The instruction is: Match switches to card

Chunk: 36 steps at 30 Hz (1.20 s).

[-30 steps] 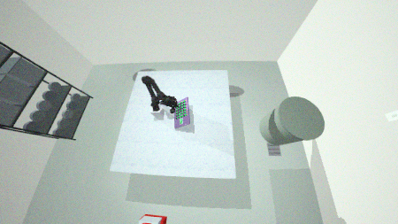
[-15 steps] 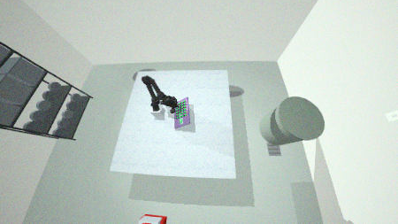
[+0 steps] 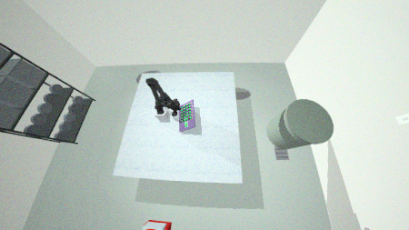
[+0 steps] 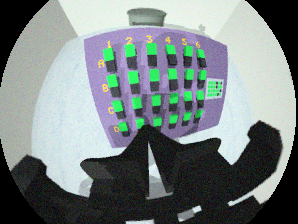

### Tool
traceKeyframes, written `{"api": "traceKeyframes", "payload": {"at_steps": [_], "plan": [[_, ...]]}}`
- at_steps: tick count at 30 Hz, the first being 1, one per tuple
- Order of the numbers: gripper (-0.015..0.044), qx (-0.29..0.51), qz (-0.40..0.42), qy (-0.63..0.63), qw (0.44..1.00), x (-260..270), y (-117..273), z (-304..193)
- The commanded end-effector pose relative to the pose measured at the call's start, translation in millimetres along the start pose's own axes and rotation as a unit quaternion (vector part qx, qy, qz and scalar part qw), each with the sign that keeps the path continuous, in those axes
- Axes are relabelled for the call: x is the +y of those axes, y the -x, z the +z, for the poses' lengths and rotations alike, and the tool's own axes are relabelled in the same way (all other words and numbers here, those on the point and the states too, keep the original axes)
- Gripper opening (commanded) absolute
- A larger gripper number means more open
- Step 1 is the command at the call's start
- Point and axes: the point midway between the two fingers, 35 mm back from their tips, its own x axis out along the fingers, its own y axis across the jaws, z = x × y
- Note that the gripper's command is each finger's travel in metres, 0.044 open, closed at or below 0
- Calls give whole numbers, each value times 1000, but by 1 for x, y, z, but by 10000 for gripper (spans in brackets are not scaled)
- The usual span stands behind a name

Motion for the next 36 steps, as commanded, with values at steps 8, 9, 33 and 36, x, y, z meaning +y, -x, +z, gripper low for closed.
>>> {"api": "traceKeyframes", "payload": {"at_steps": [8,9,33,36], "plan": [[0,-9,6,7,1000,2,29,7],[0,-9,5,7,1000,-4,29,9],[0,-24,6,9,1000,-89,-7,7],[0,-24,6,9,1000,-89,-10,7]]}}
